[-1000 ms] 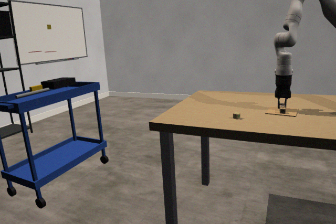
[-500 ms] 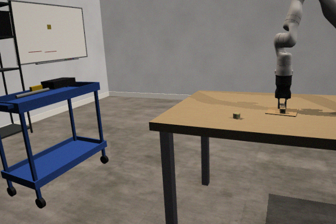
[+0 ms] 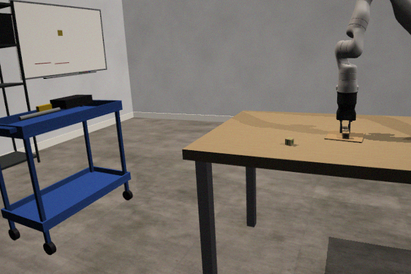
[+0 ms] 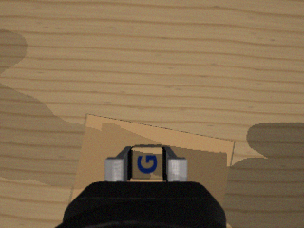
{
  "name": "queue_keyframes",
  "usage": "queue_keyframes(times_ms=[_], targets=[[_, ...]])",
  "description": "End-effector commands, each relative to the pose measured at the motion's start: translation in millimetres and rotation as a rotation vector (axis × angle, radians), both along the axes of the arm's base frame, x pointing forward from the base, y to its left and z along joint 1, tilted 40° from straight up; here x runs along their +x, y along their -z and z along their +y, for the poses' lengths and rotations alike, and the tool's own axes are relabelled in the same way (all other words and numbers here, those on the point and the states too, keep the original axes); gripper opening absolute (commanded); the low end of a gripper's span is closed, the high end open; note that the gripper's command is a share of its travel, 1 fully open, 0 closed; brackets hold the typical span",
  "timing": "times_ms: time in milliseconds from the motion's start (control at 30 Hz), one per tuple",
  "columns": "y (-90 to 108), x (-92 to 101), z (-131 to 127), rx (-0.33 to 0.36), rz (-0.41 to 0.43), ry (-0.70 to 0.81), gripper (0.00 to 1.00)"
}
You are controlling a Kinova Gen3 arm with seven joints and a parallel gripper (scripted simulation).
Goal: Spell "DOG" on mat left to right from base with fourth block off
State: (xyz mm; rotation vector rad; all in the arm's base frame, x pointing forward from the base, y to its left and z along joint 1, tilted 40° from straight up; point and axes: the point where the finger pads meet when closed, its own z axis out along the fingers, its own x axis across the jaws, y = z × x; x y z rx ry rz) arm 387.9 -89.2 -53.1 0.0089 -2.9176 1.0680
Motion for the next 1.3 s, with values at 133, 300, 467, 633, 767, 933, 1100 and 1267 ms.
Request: queue_keyframes(times_ms=[133, 300, 467, 633, 767, 933, 1100, 1267], targets=[[-0.3, 0.6, 0.7, 0.001, -0.001, -0.001, 0.49], [-0.3, 0.6, 0.7, 0.001, -0.001, -0.001, 0.49], [-0.3, 0.6, 0.7, 0.001, -0.001, -0.001, 0.55], [-0.3, 0.6, 0.7, 0.001, -0.001, -0.001, 0.61], [-0.3, 0.6, 0.7, 0.001, -0.001, -0.001, 0.67], [-0.3, 0.6, 0.7, 0.001, -0.001, -0.001, 0.79], [-0.3, 0.6, 0.7, 0.001, -0.001, -0.001, 0.79], [-0.4, 0.6, 0.9, 0.001, -0.001, -0.001, 0.79]])
